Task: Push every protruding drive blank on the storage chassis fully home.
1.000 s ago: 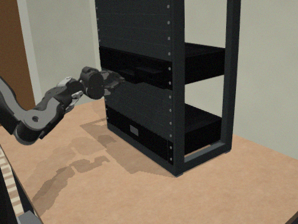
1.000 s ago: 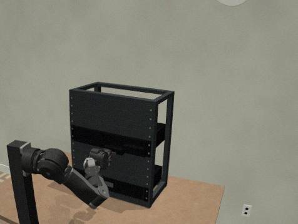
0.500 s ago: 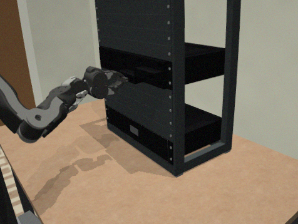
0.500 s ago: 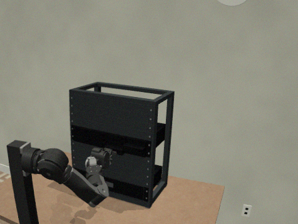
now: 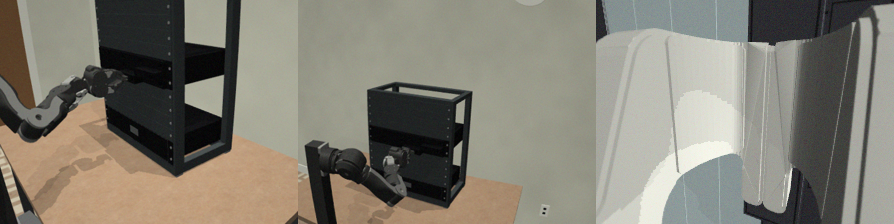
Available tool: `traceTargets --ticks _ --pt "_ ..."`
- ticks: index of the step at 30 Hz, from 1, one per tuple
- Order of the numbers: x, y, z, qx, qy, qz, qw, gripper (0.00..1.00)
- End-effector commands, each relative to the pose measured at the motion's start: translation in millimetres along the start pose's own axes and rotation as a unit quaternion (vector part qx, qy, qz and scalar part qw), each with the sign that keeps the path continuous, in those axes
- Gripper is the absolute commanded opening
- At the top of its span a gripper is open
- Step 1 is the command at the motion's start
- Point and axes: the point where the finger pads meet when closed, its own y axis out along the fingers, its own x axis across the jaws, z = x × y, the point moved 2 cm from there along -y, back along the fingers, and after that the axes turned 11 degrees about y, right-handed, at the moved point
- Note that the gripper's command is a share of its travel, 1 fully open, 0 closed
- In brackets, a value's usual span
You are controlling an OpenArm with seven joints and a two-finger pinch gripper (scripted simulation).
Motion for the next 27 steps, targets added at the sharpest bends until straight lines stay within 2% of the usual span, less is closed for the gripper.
traceTargets --ticks 1,17,27 --pt "2.0 0.3 1.4 0.0 0.0 -0.001 1.0 0.0" --pt "1.7 0.5 1.3 0.0 0.0 -0.001 1.0 0.0" --pt "-0.3 10.5 0.4 0.0 0.0 0.0 1.0 0.0"
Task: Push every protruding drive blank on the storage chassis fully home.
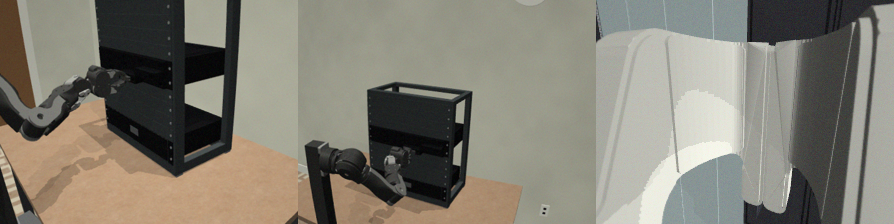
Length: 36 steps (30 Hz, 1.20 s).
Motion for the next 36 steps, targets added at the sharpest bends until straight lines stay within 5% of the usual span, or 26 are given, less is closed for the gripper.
traceTargets --ticks 1,36 --pt "2.2 0.8 2.5 0.006 0.0 -0.003 1.0 0.0" --pt "6.0 20.4 7.2 0.006 0.0 -0.004 1.0 0.0"
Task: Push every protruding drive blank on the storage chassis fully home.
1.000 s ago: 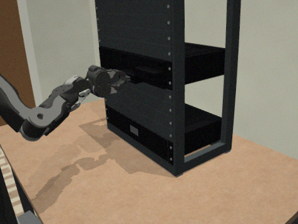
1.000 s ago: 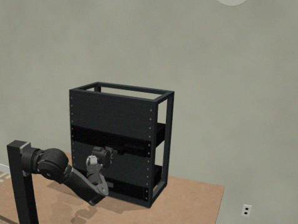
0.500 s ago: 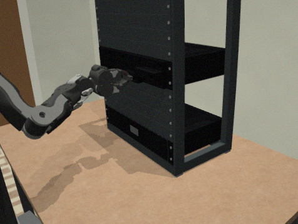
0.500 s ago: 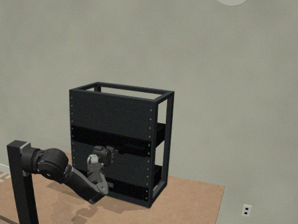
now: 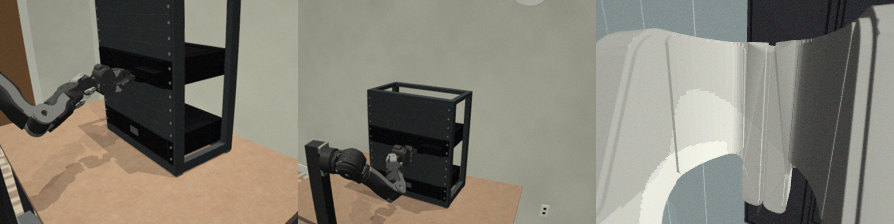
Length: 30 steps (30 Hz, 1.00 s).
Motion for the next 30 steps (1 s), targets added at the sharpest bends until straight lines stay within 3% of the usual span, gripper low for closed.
traceTargets --ticks 1,30 --pt "5.5 0.5 6.5 0.014 0.0 -0.008 1.0 0.0" --pt "7.0 3.4 8.6 0.014 0.0 -0.008 1.0 0.0"
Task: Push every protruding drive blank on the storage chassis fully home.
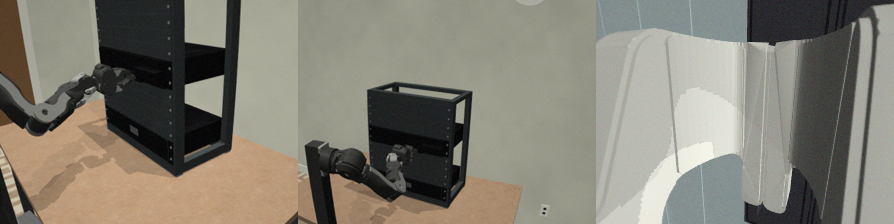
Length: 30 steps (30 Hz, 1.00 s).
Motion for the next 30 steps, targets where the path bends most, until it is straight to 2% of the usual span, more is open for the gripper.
traceTargets --ticks 1,30 --pt "6.7 0.6 8.3 0.016 0.001 -0.01 1.0 0.0" --pt "8.1 3.5 10.3 0.016 0.001 -0.01 1.0 0.0"
